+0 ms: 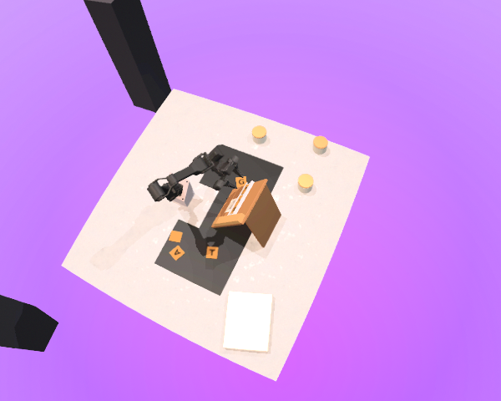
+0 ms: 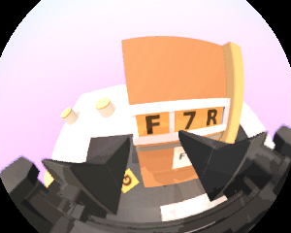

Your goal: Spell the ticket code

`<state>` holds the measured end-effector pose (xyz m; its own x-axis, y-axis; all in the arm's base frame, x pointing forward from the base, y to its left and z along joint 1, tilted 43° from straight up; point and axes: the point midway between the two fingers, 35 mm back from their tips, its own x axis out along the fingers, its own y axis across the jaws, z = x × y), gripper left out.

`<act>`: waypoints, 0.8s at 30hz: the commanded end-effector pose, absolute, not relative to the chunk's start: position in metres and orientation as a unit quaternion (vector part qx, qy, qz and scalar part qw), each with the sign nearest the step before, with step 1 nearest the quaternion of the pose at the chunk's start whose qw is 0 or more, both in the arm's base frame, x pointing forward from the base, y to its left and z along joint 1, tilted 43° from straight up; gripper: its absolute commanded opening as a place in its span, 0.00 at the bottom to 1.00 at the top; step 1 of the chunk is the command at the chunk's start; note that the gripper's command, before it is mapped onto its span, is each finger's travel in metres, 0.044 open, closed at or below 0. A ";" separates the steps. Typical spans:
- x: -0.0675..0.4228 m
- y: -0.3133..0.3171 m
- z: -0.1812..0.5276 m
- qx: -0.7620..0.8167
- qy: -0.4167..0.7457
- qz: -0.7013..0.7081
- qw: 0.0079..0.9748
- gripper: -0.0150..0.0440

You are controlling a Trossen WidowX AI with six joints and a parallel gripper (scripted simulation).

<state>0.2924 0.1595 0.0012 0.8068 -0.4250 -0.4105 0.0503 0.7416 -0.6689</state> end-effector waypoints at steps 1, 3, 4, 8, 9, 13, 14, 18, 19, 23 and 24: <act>0.291 0.159 0.004 -0.333 0.280 -0.136 0.890 0.75; 0.292 0.160 0.002 -0.334 0.281 -0.133 0.890 0.67; 0.292 0.160 0.002 -0.334 0.281 -0.133 0.890 0.62; 0.292 0.160 0.002 -0.334 0.281 -0.133 0.890 0.44; 0.292 0.160 0.002 -0.334 0.281 -0.133 0.890 0.40; 0.292 0.160 0.002 -0.334 0.281 -0.133 0.890 0.25; 0.292 0.160 0.002 -0.334 0.281 -0.133 0.890 0.25; 0.292 0.160 0.002 -0.334 0.281 -0.133 0.890 0.25; 0.292 0.160 0.002 -0.334 0.281 -0.133 0.890 0.25; 0.295 0.163 0.000 -0.331 0.291 -0.134 0.888 0.25; 0.297 0.165 -0.002 -0.328 0.298 -0.134 0.886 0.25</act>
